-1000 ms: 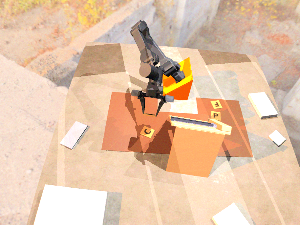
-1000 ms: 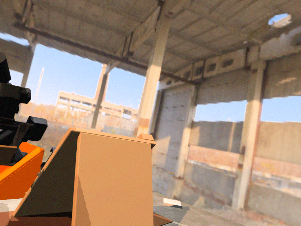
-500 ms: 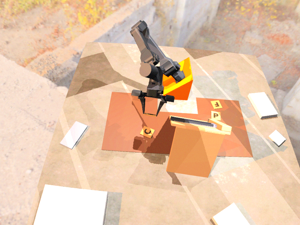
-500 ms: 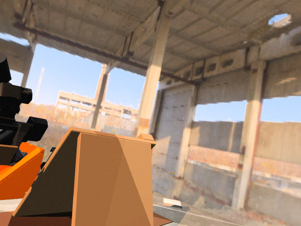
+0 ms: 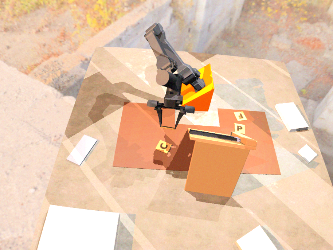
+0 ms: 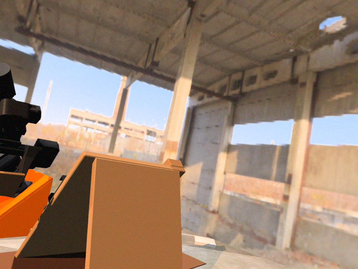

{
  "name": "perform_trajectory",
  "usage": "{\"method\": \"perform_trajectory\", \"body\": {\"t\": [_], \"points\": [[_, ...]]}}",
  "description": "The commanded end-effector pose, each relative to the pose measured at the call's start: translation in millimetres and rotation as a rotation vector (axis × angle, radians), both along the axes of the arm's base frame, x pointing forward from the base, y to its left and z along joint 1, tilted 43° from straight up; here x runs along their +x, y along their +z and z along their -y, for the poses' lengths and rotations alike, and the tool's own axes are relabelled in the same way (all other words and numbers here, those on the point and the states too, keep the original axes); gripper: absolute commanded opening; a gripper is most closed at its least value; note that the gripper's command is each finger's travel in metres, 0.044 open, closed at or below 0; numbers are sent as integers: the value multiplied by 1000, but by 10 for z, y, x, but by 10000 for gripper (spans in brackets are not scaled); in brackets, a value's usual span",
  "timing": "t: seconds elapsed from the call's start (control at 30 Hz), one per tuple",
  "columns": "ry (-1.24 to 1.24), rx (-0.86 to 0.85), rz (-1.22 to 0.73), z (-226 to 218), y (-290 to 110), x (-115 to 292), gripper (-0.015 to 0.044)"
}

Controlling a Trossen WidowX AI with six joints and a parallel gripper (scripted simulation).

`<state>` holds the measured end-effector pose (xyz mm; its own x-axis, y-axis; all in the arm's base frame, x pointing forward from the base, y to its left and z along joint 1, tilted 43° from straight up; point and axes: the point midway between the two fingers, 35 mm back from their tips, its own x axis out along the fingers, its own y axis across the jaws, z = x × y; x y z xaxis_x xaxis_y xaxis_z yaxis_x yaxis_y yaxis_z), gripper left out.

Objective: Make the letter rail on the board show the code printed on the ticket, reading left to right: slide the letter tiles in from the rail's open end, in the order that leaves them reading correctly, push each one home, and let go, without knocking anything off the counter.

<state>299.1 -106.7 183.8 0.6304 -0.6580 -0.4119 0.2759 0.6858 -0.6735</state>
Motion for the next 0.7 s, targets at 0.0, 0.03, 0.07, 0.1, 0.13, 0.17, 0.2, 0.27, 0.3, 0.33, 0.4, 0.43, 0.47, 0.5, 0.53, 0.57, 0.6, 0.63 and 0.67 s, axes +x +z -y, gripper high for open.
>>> {"method": "perform_trajectory", "body": {"t": [0.0, 0.03, 0.07, 0.1, 0.13, 0.17, 0.2, 0.27, 0.3, 0.33, 0.4, 0.43, 0.47, 0.5, 0.53, 0.57, 0.6, 0.63, 0.67], "points": [[-5, 0, -2, -12, -33, -5, 0], [-5, 0, -2, -15, -37, -4, 0], [-5, 0, -2, -18, -41, -4, 0], [-5, 0, -2, -21, -45, -3, 0], [-5, 0, -2, -24, -49, -3, 0], [-5, 0, -2, -27, -54, -2, 0], [-5, 0, -2, -30, -58, -1, 0], [-5, 0, -2, -36, -66, 0, 0], [-5, 0, -2, -39, -70, 1, 0], [-5, 0, -2, -42, -75, 1, 0], [-5, 0, -2, -48, -83, 3, 0], [-5, 0, -2, -52, -87, 4, 0], [-5, 0, -2, -55, -91, 4, 0], [-5, 0, -2, -58, -95, 5, 0], [-5, 0, -2, -61, -98, 6, 0], [-5, 0, -2, -64, -102, 7, 0], [-5, 0, -2, -68, -106, 8, 0], [-5, 0, -2, -71, -110, 10, 0], [-5, 0, -2, -74, -114, 11, 0]]}}
